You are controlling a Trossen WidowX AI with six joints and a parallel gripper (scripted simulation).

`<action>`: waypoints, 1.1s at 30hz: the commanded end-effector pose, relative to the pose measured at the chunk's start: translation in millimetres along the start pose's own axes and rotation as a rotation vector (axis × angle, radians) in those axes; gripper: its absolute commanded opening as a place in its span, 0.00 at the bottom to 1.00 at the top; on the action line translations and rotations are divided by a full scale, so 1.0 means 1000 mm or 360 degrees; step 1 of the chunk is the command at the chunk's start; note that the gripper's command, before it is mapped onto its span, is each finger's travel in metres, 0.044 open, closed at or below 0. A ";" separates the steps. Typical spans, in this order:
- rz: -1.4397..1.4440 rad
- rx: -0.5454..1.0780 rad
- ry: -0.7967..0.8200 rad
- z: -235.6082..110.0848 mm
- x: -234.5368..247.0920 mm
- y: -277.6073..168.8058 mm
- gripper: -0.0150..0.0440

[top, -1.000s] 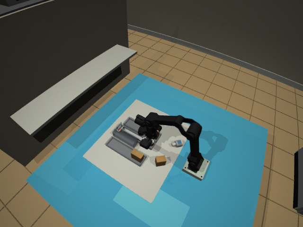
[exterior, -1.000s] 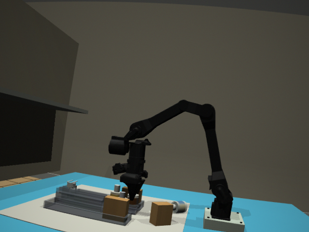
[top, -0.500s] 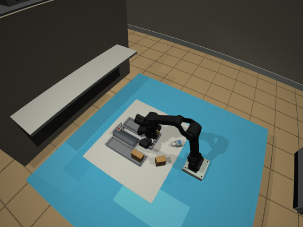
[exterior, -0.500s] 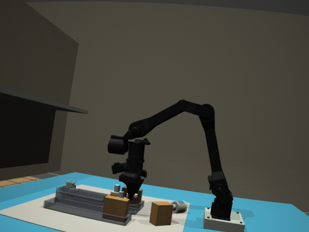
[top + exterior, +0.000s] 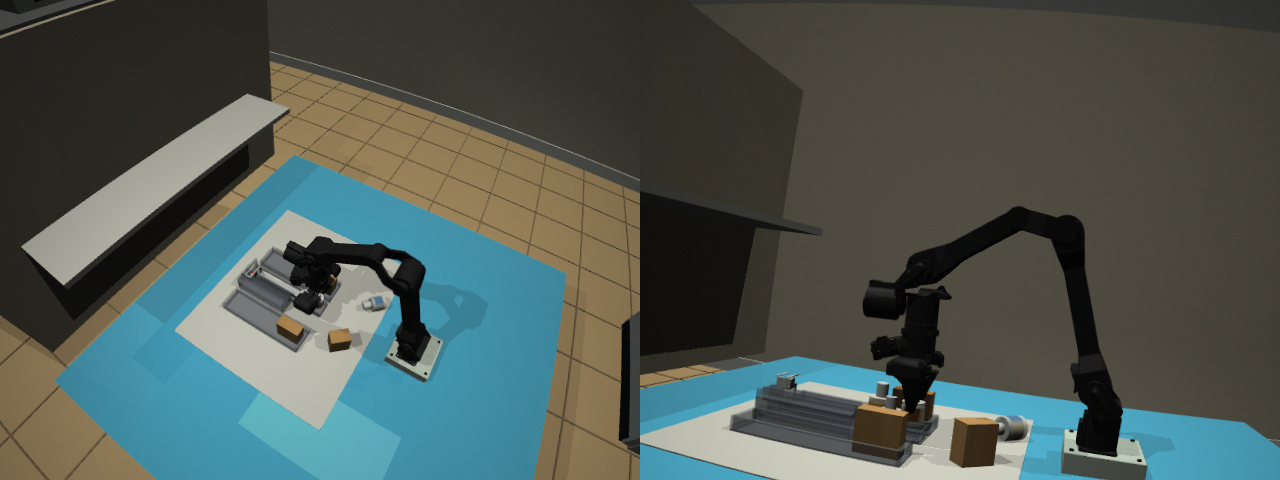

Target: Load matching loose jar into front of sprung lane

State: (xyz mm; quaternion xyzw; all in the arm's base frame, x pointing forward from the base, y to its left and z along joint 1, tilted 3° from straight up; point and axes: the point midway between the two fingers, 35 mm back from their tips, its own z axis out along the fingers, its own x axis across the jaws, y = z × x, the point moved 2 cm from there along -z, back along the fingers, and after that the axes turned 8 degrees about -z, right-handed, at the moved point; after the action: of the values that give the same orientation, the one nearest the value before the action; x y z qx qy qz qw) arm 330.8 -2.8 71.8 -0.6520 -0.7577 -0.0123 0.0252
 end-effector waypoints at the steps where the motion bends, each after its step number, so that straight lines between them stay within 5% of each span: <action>1: 0.0003 -0.0049 -0.0002 -0.003 0.000 0.007 0.25; 33: 0.0003 -0.0049 -0.0002 0.000 -0.001 0.010 0.25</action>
State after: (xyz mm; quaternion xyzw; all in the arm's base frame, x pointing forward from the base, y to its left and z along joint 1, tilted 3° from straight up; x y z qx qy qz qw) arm 335.0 -2.7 70.7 -0.6520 -0.7577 -0.0142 0.0229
